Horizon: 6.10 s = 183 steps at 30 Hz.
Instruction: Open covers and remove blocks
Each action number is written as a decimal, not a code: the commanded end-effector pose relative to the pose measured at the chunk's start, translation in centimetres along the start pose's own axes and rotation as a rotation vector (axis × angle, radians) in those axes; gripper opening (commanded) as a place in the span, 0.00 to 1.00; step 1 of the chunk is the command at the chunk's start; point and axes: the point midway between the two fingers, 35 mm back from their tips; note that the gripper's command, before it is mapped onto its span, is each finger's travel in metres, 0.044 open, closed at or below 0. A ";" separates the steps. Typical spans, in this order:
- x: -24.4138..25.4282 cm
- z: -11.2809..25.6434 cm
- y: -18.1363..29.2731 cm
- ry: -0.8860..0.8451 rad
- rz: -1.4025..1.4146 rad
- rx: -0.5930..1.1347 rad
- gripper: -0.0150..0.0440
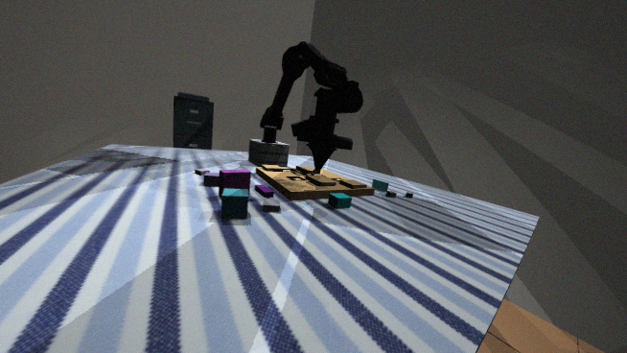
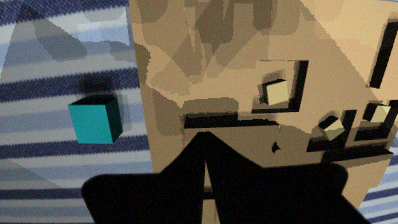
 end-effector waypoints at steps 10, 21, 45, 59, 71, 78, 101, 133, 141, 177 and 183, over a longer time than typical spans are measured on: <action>-2.0 1.3 0.1 0.001 -0.010 0.000 0.25; -7.4 2.5 0.4 0.002 -0.036 0.001 0.25; -20.3 1.8 1.3 0.007 -0.087 0.002 0.25; -20.9 -1.2 1.3 0.008 -0.092 0.002 0.25; -20.9 -3.6 1.2 0.008 -0.092 0.001 0.25; -20.9 -4.2 1.3 0.008 -0.092 0.001 0.25; -20.7 -4.9 2.2 0.008 -0.093 0.002 0.25; -20.7 -4.9 2.2 0.008 -0.094 0.002 0.25; -20.6 -4.5 2.0 0.008 -0.091 -0.003 0.25; -20.5 -0.4 1.7 0.007 -0.094 0.002 0.50; -20.7 -1.8 1.8 0.008 -0.092 0.002 0.50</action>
Point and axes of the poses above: the point midway between the two fingers, 35 mm back from their tips, its own z axis back along the fingers, its own x axis across the jaws, y = z × x, and after that the axes turned 1 degree about z, right-handed
